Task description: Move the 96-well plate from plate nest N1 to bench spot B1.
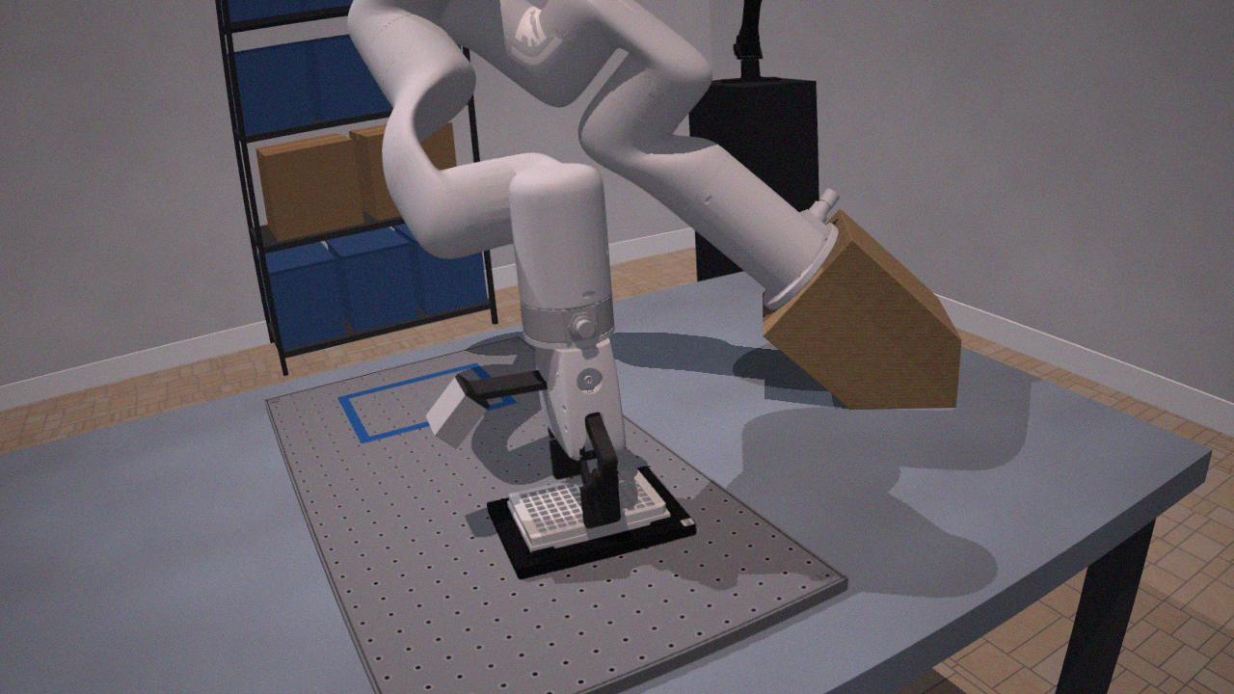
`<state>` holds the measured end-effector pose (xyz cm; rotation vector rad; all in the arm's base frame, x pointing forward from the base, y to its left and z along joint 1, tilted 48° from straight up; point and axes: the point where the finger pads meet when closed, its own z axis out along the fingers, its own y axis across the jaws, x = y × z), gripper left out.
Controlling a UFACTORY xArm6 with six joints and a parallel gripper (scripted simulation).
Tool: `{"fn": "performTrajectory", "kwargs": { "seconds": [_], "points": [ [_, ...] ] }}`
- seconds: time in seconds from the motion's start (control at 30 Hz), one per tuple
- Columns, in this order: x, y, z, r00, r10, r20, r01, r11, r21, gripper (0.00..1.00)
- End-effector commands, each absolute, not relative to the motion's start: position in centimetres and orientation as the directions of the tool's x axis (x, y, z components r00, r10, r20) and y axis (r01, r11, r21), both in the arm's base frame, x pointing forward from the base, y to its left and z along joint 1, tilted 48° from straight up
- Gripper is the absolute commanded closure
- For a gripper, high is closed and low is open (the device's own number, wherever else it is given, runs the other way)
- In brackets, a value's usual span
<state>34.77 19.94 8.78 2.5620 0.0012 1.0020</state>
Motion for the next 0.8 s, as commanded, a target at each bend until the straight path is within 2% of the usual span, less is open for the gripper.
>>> {"fn": "performTrajectory", "kwargs": {
  "seconds": [0.0,0.77],
  "points": [
    [34.95,19.96,8.68,0.744,0.139,0.654,-0.137,-0.926,0.353,0.0],
    [35.26,19.8,8.37,0.744,0.139,0.654,-0.137,-0.926,0.353,0.0]
  ]
}}
